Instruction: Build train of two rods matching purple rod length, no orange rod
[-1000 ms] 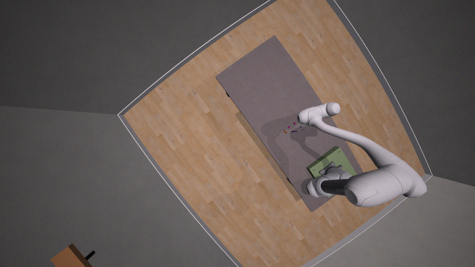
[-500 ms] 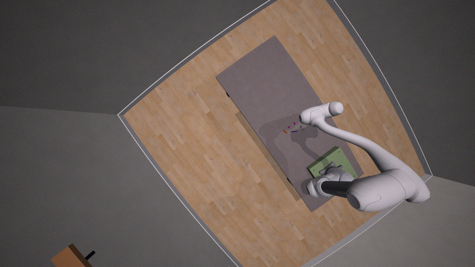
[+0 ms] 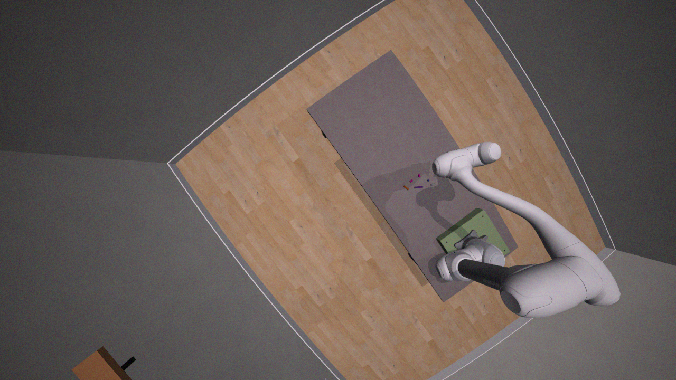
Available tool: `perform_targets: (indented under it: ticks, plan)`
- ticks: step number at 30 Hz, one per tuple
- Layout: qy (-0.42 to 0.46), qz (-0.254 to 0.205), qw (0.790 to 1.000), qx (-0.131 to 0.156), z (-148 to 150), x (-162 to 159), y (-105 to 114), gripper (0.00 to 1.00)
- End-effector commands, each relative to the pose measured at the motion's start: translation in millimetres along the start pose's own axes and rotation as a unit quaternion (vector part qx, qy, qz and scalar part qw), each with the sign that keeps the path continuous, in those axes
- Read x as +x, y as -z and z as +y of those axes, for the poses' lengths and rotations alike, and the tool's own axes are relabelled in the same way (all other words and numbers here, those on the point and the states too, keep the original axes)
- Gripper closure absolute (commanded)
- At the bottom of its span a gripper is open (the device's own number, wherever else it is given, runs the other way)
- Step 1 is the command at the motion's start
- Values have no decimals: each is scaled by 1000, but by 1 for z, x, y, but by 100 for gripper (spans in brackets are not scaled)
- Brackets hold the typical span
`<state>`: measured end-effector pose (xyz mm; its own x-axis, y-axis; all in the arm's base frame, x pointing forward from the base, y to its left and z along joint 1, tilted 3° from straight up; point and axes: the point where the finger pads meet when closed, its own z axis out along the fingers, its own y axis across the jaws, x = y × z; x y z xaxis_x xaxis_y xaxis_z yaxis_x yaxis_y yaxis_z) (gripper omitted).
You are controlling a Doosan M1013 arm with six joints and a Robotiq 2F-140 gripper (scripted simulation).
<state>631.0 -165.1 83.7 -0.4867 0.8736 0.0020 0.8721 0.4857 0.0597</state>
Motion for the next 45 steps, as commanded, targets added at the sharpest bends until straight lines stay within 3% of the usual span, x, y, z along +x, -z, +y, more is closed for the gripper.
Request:
perform_targets:
  ticks: [1, 8, 11, 18, 24, 45]
  plan:
    - [0, 0, 1000, 0, 0, 0, 2, 97]
    - [-10, 0, 1000, 0, -1, 4, 2, 97]
    - [-94, 0, 996, 0, -9, 36, 3, 97]
    - [-167, 0, 986, 0, -18, 63, 3, 97]
    - [-283, 0, 959, 0, -34, 107, 2, 97]
    - [-290, 0, 957, 0, -36, 110, -5, 97]
